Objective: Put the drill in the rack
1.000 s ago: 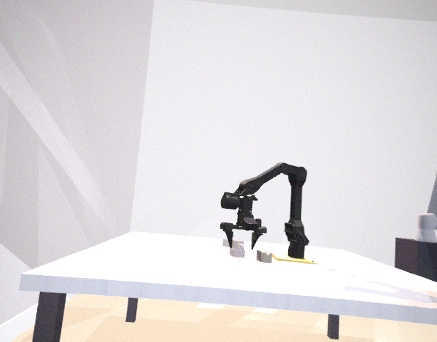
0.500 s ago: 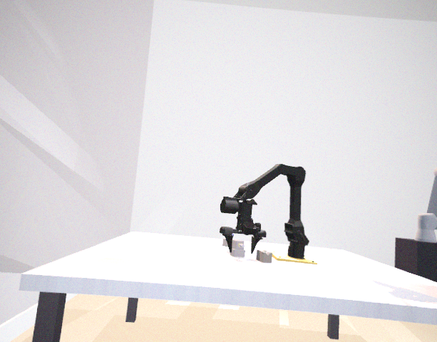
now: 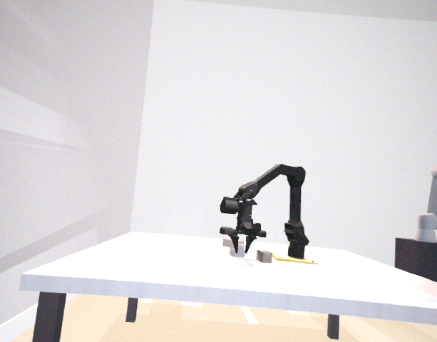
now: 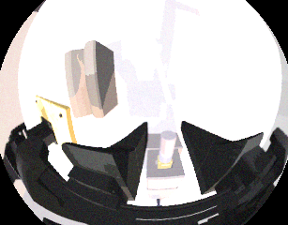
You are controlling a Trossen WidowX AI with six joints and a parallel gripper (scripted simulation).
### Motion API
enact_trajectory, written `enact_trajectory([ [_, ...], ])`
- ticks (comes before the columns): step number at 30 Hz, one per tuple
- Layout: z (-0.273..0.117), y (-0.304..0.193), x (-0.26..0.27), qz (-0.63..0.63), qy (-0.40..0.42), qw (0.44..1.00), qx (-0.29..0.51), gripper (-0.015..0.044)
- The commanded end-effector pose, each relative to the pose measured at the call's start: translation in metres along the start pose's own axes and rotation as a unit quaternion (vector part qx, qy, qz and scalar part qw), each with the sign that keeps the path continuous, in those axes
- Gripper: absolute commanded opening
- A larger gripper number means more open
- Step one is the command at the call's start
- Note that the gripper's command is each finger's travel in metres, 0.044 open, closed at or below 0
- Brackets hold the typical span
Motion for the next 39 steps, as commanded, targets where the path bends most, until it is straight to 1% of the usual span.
enact_trajectory([
  [1, 0.0, 0.0, 0.0, 0.0, 0.0, 1.0, 0.0, 0.0072],
  [3, 0.0, 0.0, 0.0, 0.0, 0.0, 1.0, 0.0, 0.002],
  [6, 0.0, 0.0, 0.0, 0.0, 0.0, 1.0, 0.0, 0.0],
  [18, 0.0, 0.008, 0.0, -0.003, 0.005, 1.0, -0.001, 0.0],
  [39, -0.003, 0.038, -0.002, -0.003, 0.005, 1.0, -0.002, 0.0],
])
Point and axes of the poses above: the point midway between the two fingers, 35 mm back from their tips, its own z axis out along the fingers, its own x axis across the jaws, y = z × x, the point moved 3 cm from there along -z, back along the fingers, and after that the axes turned 2 degrees about -z, right-handed, at the moved point
